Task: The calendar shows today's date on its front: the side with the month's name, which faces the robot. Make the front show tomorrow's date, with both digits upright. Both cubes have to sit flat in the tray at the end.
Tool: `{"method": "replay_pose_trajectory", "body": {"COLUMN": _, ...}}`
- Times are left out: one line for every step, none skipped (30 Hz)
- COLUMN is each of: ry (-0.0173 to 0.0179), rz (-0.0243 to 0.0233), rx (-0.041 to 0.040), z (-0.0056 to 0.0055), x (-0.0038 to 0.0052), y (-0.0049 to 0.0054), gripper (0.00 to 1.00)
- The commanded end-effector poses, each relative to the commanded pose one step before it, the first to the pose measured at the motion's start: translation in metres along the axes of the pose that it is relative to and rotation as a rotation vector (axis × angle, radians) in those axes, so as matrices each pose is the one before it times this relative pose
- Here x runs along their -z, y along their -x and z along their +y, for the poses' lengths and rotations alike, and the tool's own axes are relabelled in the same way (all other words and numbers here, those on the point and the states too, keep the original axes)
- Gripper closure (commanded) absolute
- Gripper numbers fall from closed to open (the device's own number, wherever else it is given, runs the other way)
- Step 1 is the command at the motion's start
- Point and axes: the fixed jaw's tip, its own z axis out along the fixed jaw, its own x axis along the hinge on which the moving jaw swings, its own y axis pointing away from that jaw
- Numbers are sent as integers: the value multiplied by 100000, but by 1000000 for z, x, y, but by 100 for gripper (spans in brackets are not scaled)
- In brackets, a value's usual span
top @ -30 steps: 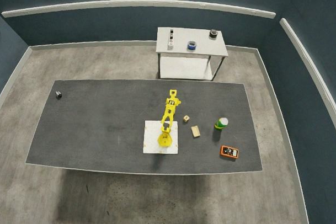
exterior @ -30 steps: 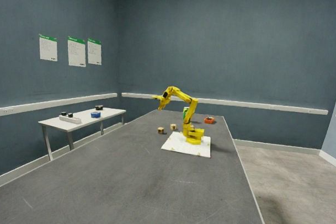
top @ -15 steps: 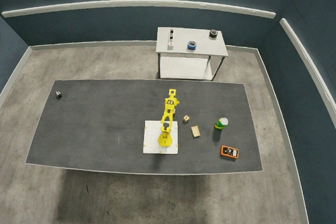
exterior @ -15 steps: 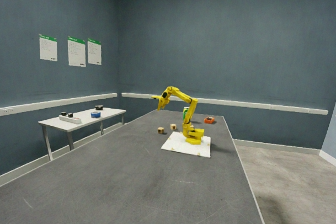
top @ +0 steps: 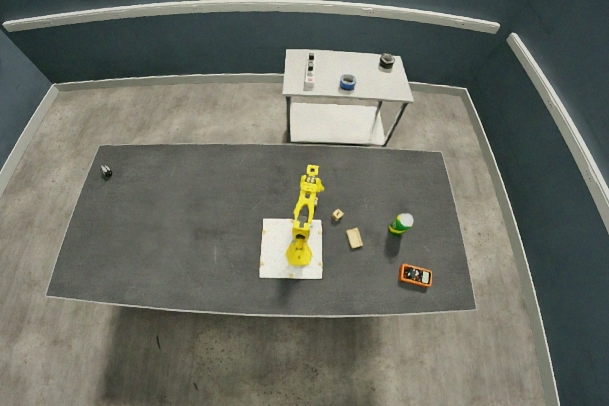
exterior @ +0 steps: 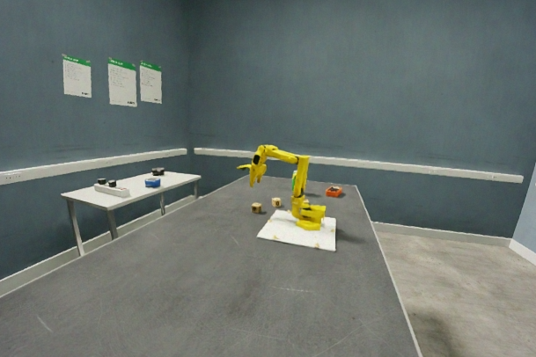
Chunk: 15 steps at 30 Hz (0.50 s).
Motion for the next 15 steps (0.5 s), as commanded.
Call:
{"method": "replay_pose_trajectory", "body": {"ry": 709, "rz": 7976, "rx": -456, "z": 1891, "x": -15386, "y": -6058, "gripper": 65}}
{"method": "replay_pose_trajectory", "body": {"ry": 147, "rz": 3057, "rx": 0, "z": 105, "x": -5664, "y": -2163, "gripper": 65}}
{"method": "replay_pose_trajectory", "body": {"ry": 144, "rz": 2947, "rx": 0, "z": 104, "x": -5467, "y": -2086, "gripper": 65}}
{"method": "replay_pose_trajectory", "body": {"ry": 138, "rz": 2790, "rx": 0, "z": 94, "x": -5168, "y": -1964, "gripper": 65}}
{"method": "replay_pose_trajectory", "body": {"ry": 126, "rz": 2583, "rx": 0, "z": 91, "x": -4795, "y": -1820, "gripper": 65}}
{"method": "replay_pose_trajectory", "body": {"ry": 115, "rz": 2338, "rx": -3, "z": 80, "x": -4333, "y": -1638, "gripper": 65}}
{"method": "replay_pose_trajectory", "body": {"ry": 102, "rz": 2058, "rx": 1, "z": 70, "x": -3825, "y": -1438, "gripper": 65}}
{"method": "replay_pose_trajectory", "body": {"ry": 84, "rz": 1756, "rx": 1, "z": 63, "x": -3258, "y": -1222, "gripper": 65}}
{"method": "replay_pose_trajectory", "body": {"ry": 73, "rz": 1436, "rx": -1, "z": 46, "x": -2675, "y": -996, "gripper": 65}}
{"method": "replay_pose_trajectory", "body": {"ry": 54, "rz": 1122, "rx": 2, "z": 37, "x": -2081, "y": -767, "gripper": 65}}
{"method": "replay_pose_trajectory", "body": {"ry": 39, "rz": 814, "rx": -1, "z": 27, "x": -1516, "y": -562, "gripper": 65}}
{"method": "replay_pose_trajectory", "body": {"ry": 27, "rz": 531, "rx": 0, "z": 18, "x": -989, "y": -366, "gripper": 65}}
{"method": "replay_pose_trajectory", "body": {"ry": 15, "rz": 292, "rx": 0, "z": 8, "x": -550, "y": -195, "gripper": 65}}
{"method": "replay_pose_trajectory", "body": {"ry": 6, "rz": 116, "rx": 0, "z": 8, "x": -215, "y": -84, "gripper": 65}}
{"method": "replay_pose_trajectory", "body": {"ry": 0, "rz": 19, "rx": 0, "z": -1, "x": -34, "y": -8, "gripper": 65}}
